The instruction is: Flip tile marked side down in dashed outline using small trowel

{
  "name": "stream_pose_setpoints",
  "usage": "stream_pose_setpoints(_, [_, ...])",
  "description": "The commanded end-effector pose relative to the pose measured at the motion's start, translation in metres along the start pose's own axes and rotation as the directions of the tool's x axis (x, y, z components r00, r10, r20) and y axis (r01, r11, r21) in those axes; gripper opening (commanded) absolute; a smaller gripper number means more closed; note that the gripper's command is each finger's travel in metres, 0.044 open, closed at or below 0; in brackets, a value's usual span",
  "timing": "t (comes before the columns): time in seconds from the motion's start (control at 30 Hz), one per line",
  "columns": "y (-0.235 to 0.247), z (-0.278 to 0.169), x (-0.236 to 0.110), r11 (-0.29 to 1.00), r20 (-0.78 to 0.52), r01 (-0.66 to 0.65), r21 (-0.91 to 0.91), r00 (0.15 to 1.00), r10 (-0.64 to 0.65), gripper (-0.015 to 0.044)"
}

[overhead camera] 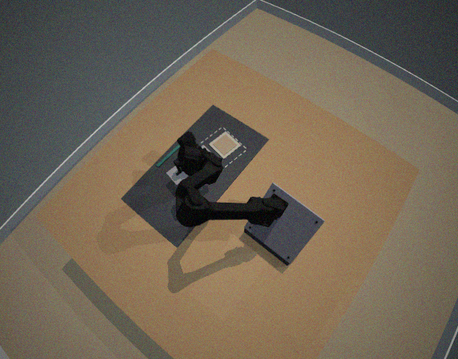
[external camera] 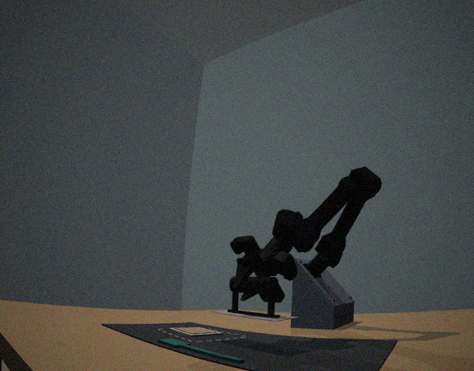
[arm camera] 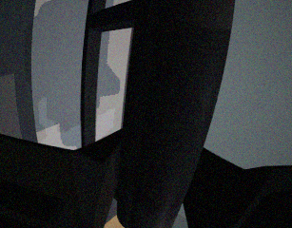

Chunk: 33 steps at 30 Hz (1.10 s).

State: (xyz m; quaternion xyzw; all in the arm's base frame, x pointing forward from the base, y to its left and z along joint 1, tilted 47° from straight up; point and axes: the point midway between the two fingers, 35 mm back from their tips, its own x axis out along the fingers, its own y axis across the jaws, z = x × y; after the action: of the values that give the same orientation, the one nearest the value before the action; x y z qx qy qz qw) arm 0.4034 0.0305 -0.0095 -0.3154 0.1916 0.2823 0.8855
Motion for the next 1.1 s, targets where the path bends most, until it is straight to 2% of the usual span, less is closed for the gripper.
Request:
stream_pose_setpoints(0.0, [-0.014,0.016,-0.007,1.000,0.003,0.032,-0.002,0.999,-0.032,0.0000])
stream_pose_setpoints(0.2, [-0.019,0.031,-0.014,0.999,0.004,0.032,-0.002,0.999,-0.032,0.0000])
stream_pose_setpoints(1.07, [-0.019,0.031,-0.014,0.999,0.004,0.032,-0.002,0.999,-0.032,0.0000])
